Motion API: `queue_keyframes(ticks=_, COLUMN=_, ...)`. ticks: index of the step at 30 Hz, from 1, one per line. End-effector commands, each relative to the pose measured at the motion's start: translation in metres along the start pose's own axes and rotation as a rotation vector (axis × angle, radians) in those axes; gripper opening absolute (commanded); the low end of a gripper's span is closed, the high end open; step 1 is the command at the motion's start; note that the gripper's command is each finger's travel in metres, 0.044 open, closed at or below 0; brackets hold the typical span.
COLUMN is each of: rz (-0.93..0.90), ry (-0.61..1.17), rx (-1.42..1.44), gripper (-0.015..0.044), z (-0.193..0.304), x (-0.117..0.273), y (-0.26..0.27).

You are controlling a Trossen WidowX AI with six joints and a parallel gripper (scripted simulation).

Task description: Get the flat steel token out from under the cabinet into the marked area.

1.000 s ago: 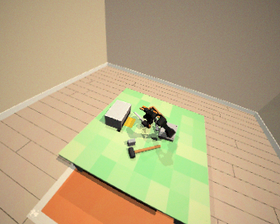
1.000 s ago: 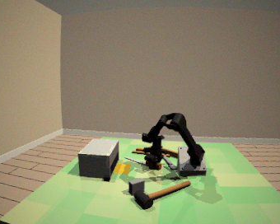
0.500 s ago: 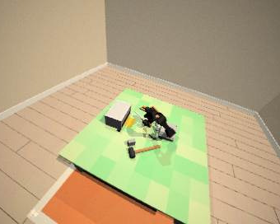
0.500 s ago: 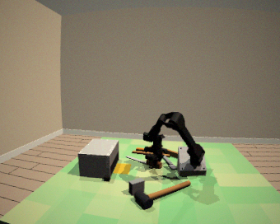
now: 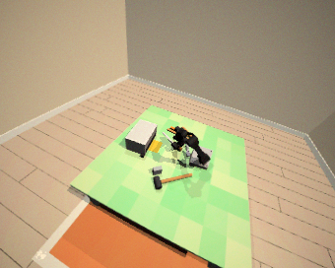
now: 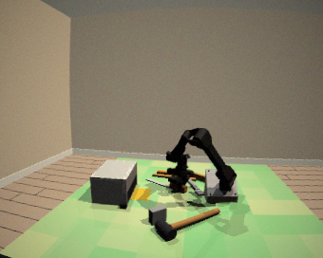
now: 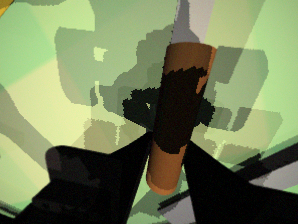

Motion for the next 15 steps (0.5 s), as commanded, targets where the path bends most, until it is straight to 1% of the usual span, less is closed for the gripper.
queue_keyframes(ticks=1, rz=0.005, ry=-0.007, rx=0.002, gripper=0.0, z=-0.005, x=0.002, y=-0.004)
queue_keyframes(ticks=15, rz=0.005, ry=-0.008, rx=0.002, gripper=0.0, z=-0.016, x=0.002, y=-0.016)
Point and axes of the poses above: the point midway between the two fingers, 35 mm back from their tips, its own x axis back along the fingers, its own y axis across the jaws, z = x × y, the point moved 5 cm from there along x, back along the fingers, and after that the axes turned 15 degrees about -x, right-handed, at the moved point
